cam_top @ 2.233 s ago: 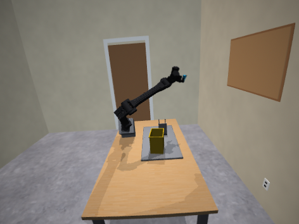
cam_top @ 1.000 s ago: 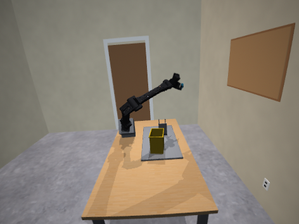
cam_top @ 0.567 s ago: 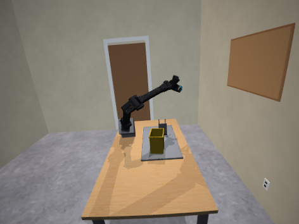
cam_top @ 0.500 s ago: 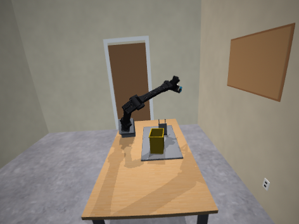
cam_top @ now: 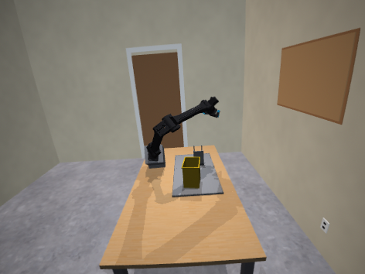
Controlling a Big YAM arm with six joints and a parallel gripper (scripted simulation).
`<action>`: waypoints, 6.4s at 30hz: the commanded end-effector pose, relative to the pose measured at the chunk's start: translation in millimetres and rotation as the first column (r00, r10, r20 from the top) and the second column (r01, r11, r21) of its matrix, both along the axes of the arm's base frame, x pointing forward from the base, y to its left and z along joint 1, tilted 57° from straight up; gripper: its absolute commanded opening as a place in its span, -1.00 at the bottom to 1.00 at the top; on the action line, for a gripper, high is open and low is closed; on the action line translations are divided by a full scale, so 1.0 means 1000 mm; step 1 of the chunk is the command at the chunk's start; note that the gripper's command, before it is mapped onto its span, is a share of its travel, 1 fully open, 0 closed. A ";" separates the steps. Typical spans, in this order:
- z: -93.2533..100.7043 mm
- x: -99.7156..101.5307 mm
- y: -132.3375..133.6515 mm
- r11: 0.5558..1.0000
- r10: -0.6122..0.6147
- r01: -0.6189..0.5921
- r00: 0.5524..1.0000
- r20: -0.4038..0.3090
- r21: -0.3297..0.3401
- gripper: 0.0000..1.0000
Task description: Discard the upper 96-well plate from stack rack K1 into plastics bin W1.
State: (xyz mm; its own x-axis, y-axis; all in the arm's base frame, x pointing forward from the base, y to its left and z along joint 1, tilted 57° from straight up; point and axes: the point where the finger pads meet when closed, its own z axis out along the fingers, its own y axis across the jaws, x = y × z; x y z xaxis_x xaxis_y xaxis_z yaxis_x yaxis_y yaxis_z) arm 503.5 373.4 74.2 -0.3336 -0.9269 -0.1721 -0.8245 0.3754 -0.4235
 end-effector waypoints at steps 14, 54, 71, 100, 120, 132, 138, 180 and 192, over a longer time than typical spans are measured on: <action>-0.040 -0.010 -0.040 0.990 -0.011 0.004 0.999 -0.046 -0.142 1.00; -0.146 -0.091 -0.171 0.659 -0.094 -0.221 0.924 -0.370 -0.719 1.00; -0.145 -0.109 -0.207 0.476 -0.118 -0.349 0.884 -0.452 -0.807 1.00; -0.154 -0.113 -0.210 0.465 -0.125 -0.363 0.876 -0.465 -0.808 1.00; -0.160 -0.110 -0.211 0.474 -0.119 -0.351 0.883 -0.454 -0.808 1.00; -0.171 -0.109 -0.226 0.471 -0.120 -0.354 0.882 -0.456 -0.808 1.00; -0.176 -0.108 -0.235 0.471 -0.121 -0.354 0.881 -0.457 -0.808 1.00; -0.209 -0.101 -0.285 0.470 -0.122 -0.355 0.881 -0.458 -0.808 1.00; -0.219 -0.099 -0.302 0.469 -0.122 -0.355 0.881 -0.458 -0.808 1.00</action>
State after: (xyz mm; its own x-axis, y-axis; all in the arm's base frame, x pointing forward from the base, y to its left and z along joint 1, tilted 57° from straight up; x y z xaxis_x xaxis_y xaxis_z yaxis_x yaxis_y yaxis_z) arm 405.8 84.4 -137.7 -0.0344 -0.5494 0.8349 -0.9899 -0.0961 -0.1040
